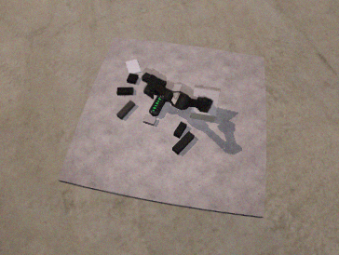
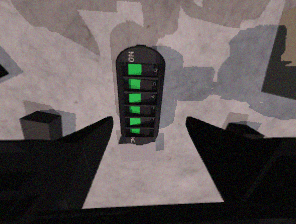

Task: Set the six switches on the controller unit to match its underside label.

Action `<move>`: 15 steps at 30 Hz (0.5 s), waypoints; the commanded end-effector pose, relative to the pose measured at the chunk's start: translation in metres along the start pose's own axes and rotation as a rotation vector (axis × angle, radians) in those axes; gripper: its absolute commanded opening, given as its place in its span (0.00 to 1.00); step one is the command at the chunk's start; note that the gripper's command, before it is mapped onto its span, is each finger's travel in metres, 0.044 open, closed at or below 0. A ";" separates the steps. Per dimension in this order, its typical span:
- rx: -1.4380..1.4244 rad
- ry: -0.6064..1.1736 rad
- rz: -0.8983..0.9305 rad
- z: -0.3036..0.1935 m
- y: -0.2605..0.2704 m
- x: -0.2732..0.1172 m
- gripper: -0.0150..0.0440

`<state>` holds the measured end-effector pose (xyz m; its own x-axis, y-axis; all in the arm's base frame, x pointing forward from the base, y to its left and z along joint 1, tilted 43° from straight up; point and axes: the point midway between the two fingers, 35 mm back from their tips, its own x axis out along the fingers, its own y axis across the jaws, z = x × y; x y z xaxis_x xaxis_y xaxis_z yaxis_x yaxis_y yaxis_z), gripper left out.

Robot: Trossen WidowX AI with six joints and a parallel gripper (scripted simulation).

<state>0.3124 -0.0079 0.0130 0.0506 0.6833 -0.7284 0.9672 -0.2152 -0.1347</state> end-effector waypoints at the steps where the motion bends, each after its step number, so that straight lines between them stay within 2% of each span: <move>1: 0.002 -0.001 -0.002 -0.003 -0.020 0.022 0.64; 4: 0.014 -0.004 -0.005 -0.003 -0.033 0.035 0.51; 10: 0.015 -0.004 -0.005 -0.003 -0.034 0.036 0.25; 15: 0.015 -0.004 -0.005 -0.003 -0.034 0.036 0.25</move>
<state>0.2816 0.0252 -0.0090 0.0362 0.6805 -0.7319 0.9635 -0.2181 -0.1551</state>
